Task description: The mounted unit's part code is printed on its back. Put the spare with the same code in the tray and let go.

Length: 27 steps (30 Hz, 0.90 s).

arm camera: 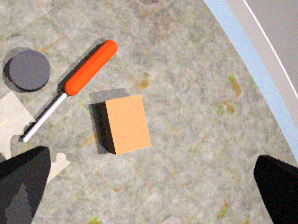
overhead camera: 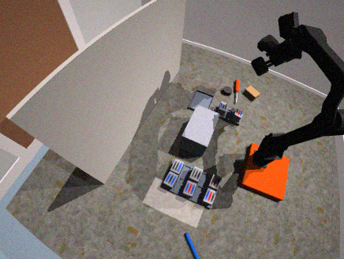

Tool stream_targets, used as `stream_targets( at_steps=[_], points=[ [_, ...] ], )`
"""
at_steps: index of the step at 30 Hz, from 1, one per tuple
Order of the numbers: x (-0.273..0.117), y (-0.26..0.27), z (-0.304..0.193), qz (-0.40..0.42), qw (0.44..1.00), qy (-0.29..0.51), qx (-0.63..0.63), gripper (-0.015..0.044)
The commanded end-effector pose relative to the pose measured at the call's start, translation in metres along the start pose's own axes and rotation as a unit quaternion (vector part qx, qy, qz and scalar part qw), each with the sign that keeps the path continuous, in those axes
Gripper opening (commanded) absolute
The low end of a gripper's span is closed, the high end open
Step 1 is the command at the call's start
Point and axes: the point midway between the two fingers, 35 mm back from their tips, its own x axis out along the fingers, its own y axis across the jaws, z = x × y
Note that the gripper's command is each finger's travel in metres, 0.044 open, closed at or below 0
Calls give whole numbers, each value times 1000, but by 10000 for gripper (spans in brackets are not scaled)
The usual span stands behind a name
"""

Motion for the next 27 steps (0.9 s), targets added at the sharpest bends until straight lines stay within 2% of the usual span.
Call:
stream_targets(
  at_steps=[1,10,19,21,27],
  points=[
    [-6,57,35,68,997,-3,-46,440],
    [-44,204,68,196,966,30,-165,440],
    [-104,344,35,261,916,95,-291,440],
    [-114,362,26,265,908,105,-309,440],
    [-115,364,24,266,906,106,-311,440]
  ],
)
